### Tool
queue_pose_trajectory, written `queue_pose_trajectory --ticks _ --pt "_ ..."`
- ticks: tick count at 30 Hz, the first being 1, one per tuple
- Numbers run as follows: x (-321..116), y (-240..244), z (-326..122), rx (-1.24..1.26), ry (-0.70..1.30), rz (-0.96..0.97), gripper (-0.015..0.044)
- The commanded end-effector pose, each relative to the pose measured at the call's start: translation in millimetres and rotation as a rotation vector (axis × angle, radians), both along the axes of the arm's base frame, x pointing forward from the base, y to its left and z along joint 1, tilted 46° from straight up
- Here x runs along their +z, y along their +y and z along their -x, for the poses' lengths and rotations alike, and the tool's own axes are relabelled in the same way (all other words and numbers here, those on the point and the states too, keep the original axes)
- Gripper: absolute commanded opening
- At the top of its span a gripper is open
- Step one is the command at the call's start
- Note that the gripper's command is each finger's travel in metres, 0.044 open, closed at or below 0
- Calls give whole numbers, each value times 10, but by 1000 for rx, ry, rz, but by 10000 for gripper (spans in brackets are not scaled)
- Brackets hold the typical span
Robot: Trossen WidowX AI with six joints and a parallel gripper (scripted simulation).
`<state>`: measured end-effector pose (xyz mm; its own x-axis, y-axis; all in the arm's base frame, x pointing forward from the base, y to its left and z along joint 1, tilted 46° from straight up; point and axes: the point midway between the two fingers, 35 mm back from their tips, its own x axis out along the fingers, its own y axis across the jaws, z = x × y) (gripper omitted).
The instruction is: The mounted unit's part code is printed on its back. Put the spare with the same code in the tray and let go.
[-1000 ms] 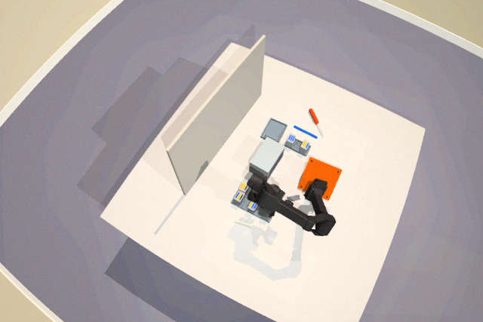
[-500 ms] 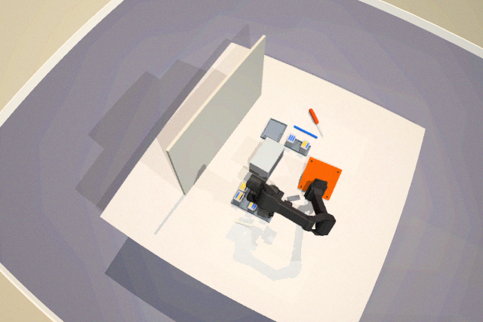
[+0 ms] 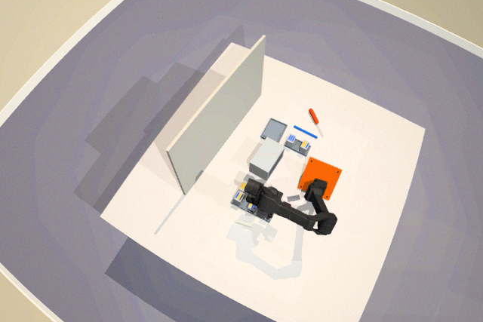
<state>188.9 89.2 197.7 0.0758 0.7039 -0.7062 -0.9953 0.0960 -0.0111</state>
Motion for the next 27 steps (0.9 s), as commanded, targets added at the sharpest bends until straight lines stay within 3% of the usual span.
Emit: queue_pose_trajectory --ticks 1,27 --pt "-62 52 -1 -2 4 1 300" --pt "-333 365 -9 -3 1 -10 300"
